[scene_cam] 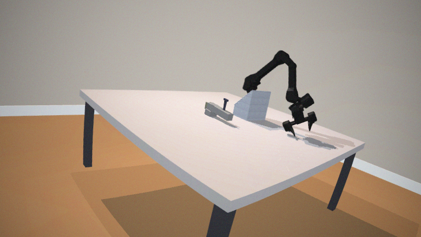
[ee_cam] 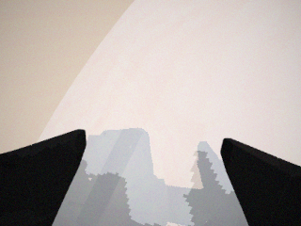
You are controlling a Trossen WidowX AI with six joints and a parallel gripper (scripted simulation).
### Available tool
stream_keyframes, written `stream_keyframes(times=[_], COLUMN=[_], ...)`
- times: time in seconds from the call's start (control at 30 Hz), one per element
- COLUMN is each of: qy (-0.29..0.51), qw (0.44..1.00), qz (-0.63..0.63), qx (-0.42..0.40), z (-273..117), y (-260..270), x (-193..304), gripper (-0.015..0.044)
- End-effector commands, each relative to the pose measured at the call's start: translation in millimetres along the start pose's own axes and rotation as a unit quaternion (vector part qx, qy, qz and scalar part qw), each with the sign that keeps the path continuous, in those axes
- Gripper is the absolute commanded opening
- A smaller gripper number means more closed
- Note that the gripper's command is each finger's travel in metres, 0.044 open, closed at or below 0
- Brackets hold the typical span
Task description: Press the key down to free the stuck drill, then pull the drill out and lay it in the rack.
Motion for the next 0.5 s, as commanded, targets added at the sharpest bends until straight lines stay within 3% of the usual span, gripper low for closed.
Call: stream_keyframes(times=[0.0, 0.3, 0.47], qy=[0.0, -0.001, -0.003], qw=[1.0, 1.0, 0.998], qz=[0.0, 0.001, 0.017], qx=[0.0, 0.005, 0.065], z=[0, 0, -1], y=[0, 1, 6], x=[0, -4, -50], gripper=[0.0374, 0.0137, 0.0006])
Point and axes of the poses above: the point midway between the two fingers, 35 mm back from their tips, its own z axis out along the fingers, its own y axis across the jaws, x = y × z, the point moved 1 cm from there along -z, back along the fingers, and after that the axes turned 15 degrees about z, right-handed, at the moved point
